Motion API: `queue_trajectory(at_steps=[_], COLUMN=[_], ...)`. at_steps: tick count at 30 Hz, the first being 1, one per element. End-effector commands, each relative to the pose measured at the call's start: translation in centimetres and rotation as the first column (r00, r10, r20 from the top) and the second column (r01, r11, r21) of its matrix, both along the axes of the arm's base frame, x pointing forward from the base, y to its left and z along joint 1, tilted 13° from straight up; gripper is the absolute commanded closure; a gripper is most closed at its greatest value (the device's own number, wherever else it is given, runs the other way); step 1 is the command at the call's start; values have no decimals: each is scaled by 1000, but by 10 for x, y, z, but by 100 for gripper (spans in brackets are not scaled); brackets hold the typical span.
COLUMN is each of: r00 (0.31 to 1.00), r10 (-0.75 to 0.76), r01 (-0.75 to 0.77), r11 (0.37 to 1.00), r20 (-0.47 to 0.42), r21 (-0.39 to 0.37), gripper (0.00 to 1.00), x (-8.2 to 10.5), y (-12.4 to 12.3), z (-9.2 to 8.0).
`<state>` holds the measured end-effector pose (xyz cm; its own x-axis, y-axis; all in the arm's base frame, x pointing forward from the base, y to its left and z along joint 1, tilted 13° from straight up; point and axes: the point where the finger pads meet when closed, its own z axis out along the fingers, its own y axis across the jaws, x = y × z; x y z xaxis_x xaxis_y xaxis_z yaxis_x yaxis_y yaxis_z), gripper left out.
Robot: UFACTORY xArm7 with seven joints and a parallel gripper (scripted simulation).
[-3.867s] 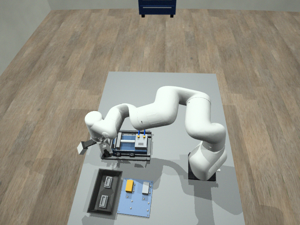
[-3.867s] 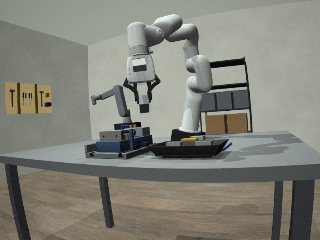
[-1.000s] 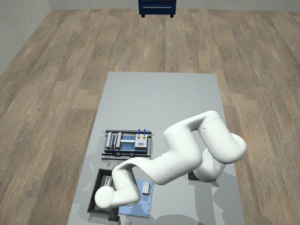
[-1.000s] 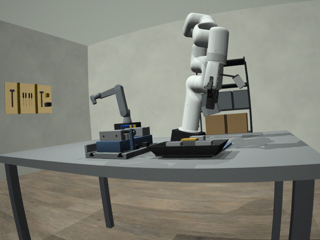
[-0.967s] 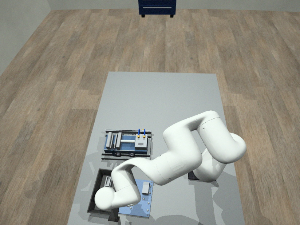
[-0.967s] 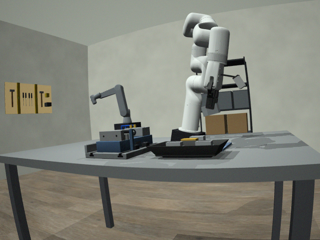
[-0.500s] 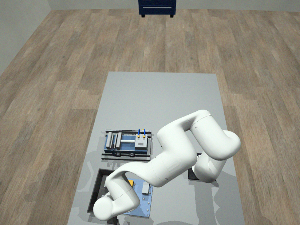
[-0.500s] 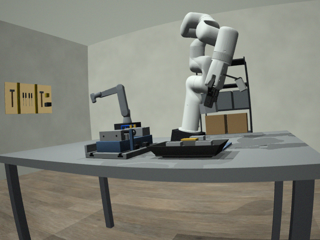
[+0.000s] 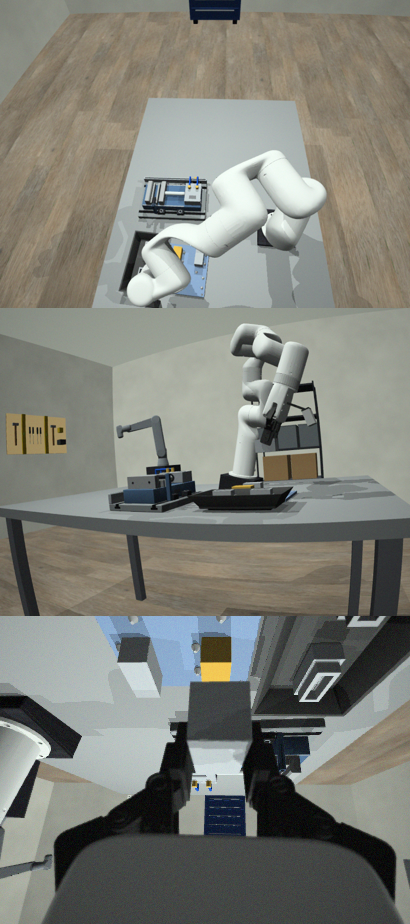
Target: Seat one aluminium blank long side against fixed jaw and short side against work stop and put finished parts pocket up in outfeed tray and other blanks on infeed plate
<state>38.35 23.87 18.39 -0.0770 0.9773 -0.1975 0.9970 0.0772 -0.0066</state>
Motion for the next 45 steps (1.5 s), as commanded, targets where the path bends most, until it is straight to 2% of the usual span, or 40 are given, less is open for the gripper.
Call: queue_trajectory(at_steps=[1,45], r00=[1000,1000], r10=[-1,-1], r01=[1,1], r11=[1000,1000], r20=[3,3], r21=[2,2], gripper=[100,100], x=[1,0], y=[0,13], z=[1,-8])
